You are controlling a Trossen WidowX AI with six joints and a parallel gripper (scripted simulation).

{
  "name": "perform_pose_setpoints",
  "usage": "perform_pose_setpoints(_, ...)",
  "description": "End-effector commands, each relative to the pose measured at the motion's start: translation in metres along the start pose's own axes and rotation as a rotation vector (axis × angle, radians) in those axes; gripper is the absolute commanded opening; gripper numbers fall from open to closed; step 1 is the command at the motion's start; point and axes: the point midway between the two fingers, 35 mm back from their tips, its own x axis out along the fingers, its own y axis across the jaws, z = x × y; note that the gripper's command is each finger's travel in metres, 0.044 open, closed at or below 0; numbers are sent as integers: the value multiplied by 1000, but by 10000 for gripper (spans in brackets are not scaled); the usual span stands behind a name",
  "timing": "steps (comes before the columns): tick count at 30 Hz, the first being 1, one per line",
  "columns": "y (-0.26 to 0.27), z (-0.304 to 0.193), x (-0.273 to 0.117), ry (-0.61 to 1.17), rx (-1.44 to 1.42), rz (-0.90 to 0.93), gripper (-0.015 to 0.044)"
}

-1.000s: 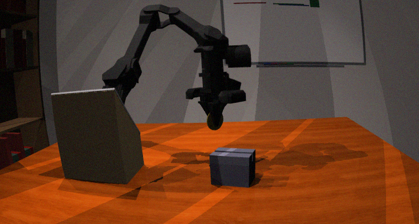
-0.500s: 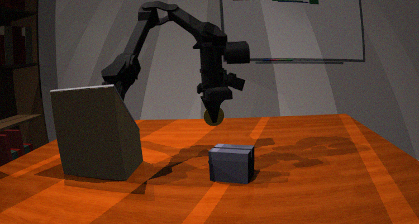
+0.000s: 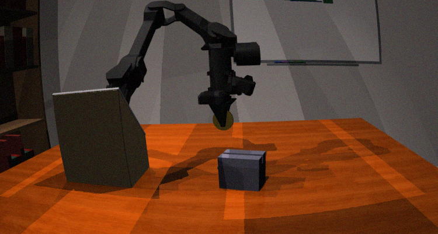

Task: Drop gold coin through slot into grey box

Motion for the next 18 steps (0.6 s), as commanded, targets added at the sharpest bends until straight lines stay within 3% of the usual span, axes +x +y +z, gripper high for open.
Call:
perform_pose_setpoints(1, 1, -1, 0, 2, 66, 4, 0)
perform_pose_setpoints(18, -21, 21, -1, -4, 71, -6, 0)
